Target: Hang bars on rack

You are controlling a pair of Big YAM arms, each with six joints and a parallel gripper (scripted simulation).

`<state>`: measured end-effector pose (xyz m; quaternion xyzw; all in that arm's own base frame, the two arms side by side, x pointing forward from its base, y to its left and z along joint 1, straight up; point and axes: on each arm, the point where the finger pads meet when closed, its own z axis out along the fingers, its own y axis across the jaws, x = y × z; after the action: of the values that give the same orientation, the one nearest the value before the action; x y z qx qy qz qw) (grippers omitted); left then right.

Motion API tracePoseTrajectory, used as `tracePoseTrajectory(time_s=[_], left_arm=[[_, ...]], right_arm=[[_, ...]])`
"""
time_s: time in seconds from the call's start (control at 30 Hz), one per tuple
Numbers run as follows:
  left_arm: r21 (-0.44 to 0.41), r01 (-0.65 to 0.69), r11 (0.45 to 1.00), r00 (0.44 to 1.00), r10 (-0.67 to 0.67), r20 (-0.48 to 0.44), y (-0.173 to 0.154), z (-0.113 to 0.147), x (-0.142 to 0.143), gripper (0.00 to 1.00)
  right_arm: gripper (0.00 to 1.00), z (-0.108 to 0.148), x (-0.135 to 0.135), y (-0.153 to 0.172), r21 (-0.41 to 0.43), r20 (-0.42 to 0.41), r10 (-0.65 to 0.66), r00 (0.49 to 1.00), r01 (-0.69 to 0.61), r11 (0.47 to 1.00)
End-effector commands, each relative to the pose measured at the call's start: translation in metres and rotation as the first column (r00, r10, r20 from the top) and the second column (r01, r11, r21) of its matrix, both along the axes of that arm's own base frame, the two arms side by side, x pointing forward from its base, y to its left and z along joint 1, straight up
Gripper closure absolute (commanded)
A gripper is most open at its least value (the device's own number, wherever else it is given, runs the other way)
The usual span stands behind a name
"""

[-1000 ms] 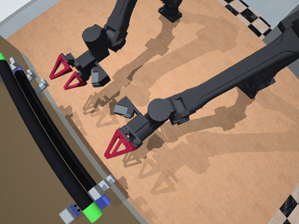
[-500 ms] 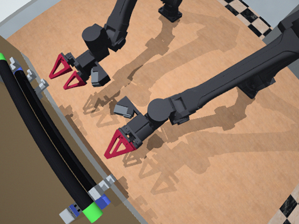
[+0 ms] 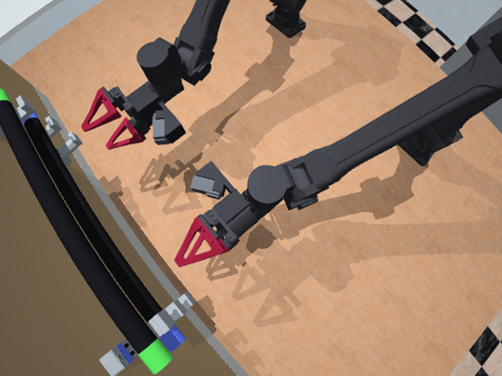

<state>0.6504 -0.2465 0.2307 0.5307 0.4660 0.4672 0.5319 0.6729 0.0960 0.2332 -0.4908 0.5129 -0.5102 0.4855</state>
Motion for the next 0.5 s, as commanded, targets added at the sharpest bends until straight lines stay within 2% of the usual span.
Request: tracePoseTrajectory(time_s=[0.0, 0.47], left_arm=[[-0.043, -0.007, 0.999, 0.998, 0.010, 0.064, 0.001, 0.043, 0.016, 0.00], [-0.043, -0.007, 0.999, 0.998, 0.010, 0.063, 0.001, 0.063, 0.015, 0.00]], right_arm=[[0.00, 0.053, 0.015, -0.006, 0.022, 0.079, -0.011, 0.997, 0.010, 1.000], [0.00, 0.073, 0.014, -0.006, 0.022, 0.079, -0.011, 0.997, 0.010, 1.000]])
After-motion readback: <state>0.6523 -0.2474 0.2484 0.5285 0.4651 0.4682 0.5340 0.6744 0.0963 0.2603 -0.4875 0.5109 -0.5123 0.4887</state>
